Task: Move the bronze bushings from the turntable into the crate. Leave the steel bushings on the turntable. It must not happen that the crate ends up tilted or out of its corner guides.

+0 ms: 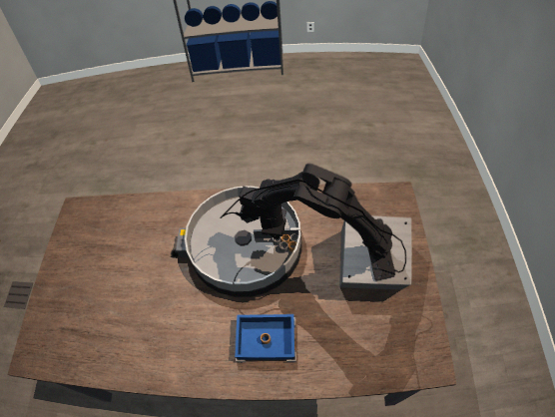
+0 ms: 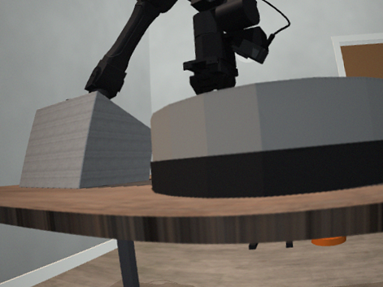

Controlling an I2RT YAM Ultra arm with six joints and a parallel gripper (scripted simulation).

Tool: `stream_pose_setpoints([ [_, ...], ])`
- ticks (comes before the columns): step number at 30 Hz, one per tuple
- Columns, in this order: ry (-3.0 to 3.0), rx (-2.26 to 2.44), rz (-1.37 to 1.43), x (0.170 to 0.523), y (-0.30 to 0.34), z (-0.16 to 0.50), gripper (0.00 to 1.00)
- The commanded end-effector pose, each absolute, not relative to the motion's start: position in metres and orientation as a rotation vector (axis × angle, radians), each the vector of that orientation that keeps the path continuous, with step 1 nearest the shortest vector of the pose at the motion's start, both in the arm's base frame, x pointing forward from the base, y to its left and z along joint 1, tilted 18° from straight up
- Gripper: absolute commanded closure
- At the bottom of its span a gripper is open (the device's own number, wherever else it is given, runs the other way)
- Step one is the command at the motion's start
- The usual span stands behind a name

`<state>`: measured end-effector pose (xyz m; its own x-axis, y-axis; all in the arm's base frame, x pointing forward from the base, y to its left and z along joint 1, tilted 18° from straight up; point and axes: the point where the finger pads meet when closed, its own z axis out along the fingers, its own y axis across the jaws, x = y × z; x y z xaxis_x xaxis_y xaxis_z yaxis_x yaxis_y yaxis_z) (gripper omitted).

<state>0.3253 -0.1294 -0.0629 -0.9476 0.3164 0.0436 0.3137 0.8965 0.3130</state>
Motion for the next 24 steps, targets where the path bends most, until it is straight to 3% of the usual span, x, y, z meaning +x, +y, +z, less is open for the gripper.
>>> stream_pose_setpoints([
  [1,3.013,0.53,0.481,0.335,-0.1388,-0.0646,0.87],
  [24,3.001,0.522,0.47,0.3367,-0.1399,-0.0558,0.87],
])
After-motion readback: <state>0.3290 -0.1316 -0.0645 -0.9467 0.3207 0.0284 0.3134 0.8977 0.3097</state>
